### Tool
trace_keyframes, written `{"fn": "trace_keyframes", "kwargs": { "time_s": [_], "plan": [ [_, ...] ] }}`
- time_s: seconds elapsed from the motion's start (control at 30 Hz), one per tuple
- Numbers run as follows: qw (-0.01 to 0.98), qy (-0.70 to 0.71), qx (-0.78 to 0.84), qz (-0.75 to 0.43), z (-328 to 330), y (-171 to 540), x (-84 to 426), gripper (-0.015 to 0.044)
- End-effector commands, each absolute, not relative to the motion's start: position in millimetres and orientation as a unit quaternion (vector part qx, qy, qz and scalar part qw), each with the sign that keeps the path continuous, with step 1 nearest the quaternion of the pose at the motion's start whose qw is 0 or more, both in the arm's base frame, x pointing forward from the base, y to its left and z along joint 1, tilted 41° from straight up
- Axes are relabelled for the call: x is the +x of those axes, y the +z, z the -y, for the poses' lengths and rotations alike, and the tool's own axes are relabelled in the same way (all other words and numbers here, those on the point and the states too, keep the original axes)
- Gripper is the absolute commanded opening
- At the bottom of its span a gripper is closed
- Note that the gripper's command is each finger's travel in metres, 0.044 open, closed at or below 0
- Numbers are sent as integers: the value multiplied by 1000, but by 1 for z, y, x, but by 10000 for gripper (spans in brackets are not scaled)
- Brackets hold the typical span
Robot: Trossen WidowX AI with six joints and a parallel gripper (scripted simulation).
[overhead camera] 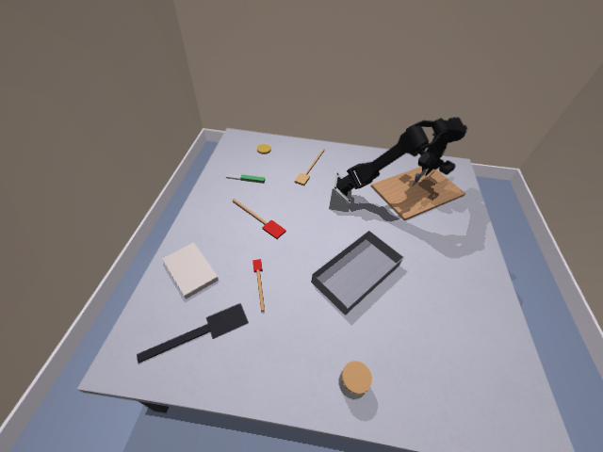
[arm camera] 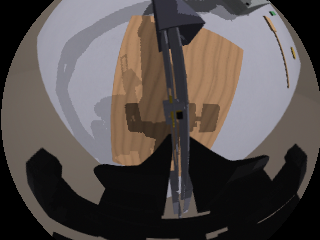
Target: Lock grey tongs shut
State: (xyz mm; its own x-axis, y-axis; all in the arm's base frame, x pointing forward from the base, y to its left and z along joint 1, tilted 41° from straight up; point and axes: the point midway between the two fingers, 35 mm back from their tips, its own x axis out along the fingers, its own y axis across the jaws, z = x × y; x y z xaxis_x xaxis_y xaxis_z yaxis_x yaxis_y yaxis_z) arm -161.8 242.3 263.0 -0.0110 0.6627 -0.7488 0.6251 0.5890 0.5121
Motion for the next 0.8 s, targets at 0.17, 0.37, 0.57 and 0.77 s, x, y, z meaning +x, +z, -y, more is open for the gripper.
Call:
{"fn": "trace_keyframes", "kwargs": {
  "time_s": [0.17, 0.37, 0.57, 0.77],
  "plan": [
    [538, 19, 451, -712, -252, 252, -162, -150],
    [537, 19, 452, -712, -258, 245, -161, -150],
    [537, 20, 452, -712, -264, 237, -160, -150],
    [537, 21, 452, -712, -270, 230, -158, -150]
  ]
}}
